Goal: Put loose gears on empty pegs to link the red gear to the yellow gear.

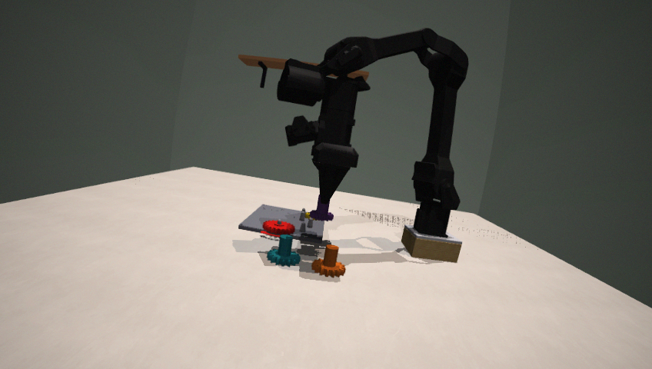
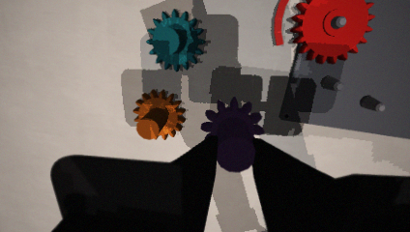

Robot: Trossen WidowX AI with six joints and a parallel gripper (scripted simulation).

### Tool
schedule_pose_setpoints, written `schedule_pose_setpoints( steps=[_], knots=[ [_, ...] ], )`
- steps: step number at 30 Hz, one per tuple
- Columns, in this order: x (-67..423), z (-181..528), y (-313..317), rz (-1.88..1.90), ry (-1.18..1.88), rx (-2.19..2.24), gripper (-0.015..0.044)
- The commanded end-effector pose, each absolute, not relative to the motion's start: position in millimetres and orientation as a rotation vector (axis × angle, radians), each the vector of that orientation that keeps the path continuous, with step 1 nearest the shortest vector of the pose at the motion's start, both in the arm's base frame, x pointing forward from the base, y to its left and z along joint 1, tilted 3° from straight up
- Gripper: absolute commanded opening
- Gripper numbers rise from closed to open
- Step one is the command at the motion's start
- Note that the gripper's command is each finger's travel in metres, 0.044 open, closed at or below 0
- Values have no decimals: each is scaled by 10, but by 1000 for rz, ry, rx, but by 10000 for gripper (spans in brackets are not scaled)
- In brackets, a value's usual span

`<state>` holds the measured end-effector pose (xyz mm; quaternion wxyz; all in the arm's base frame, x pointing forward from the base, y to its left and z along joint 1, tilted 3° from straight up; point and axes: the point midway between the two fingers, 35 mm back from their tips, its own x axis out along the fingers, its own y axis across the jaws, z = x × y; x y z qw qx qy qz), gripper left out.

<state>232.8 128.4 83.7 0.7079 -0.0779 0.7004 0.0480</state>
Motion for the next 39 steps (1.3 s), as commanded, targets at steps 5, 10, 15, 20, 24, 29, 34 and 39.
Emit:
schedule_pose_setpoints(
  steps=[5, 10, 15, 20, 24, 29, 34, 39],
  knots=[
    [2348, 1040, 1296, 103, 1542, -167, 0],
    [2339, 1153, 1298, 103, 1543, -168, 0],
    [2326, 1266, 1297, 103, 1544, -168, 0],
    [2309, 1380, 1294, 104, 1544, -169, 0],
    [2292, 1471, 1289, 104, 1545, -169, 0],
    [2267, 1584, 1281, 104, 1546, -170, 0],
    [2268, 1606, 1269, 104, 1546, -170, 0],
    [2338, 1525, 1201, 104, 1545, -170, 0]
  ],
)
